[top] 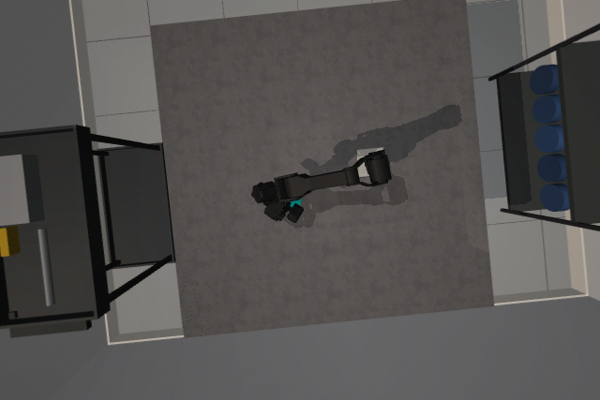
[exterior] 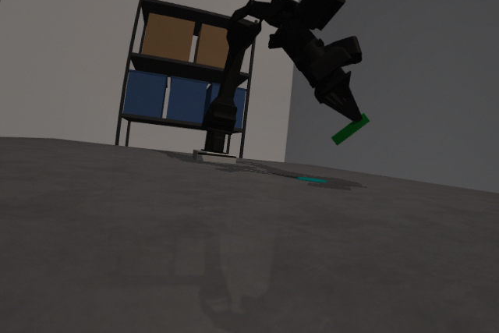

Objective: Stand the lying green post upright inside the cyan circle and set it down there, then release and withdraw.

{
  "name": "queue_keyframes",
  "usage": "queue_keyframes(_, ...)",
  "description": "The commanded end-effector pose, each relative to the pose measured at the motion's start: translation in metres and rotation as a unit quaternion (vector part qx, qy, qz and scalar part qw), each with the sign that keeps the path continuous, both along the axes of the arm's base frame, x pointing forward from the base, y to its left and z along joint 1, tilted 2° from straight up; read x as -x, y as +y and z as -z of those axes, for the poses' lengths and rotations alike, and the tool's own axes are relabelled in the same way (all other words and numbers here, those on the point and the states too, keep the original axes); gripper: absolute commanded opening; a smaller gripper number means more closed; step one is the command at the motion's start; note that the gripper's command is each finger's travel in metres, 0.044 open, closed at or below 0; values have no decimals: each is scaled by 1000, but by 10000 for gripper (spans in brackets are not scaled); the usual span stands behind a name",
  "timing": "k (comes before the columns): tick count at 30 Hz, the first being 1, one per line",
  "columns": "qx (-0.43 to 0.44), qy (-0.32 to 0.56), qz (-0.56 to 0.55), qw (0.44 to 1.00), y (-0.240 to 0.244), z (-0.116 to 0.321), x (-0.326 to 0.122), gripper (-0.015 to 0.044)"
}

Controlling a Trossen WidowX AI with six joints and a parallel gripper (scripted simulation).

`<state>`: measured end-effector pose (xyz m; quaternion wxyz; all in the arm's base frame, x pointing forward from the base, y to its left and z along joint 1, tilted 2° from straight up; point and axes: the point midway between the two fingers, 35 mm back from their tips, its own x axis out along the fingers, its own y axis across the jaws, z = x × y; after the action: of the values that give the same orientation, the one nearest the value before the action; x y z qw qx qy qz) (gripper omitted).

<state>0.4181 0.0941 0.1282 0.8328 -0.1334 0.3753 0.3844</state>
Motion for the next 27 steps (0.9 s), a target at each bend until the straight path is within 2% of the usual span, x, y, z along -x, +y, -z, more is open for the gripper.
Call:
queue_keyframes(1, -16, -12, 3, 1000, -1, -4, -1, 23)
queue_keyframes(27, -82, -57, 8, 995, -6, -5, -4, 23)
